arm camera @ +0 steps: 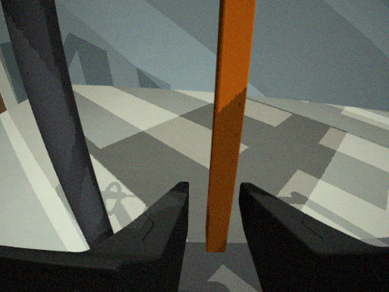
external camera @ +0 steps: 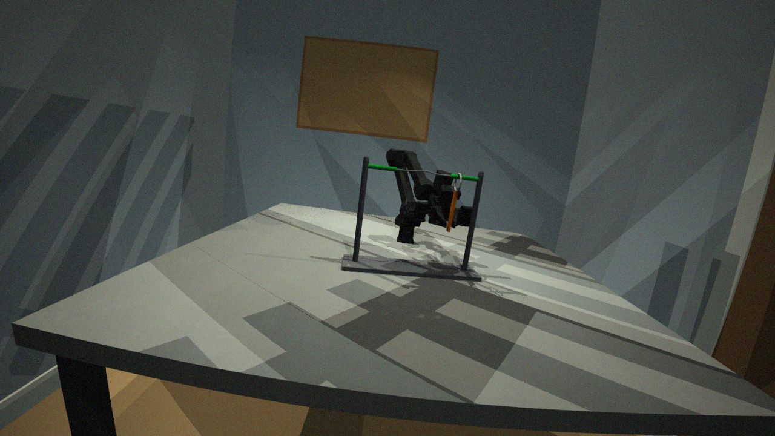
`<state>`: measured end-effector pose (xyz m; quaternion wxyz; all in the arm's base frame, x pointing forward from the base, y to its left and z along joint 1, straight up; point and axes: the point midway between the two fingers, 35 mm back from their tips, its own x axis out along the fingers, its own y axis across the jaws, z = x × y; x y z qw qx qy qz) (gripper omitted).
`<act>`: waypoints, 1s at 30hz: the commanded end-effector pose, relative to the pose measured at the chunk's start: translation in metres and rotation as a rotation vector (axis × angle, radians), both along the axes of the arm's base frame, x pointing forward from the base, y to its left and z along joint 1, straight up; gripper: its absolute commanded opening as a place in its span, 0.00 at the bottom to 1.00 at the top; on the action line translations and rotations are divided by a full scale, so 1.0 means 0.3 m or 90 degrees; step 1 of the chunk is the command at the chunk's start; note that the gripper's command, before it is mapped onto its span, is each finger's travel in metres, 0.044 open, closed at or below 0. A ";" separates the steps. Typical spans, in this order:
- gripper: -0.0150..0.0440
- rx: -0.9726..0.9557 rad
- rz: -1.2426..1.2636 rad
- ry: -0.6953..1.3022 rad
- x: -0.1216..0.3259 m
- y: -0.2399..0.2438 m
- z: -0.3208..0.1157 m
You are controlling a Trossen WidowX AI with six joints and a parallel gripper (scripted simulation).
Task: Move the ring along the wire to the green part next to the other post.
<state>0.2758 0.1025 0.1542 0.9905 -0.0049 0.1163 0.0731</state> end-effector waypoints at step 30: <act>0.53 0.003 -0.004 0.002 -0.161 -0.027 0.039</act>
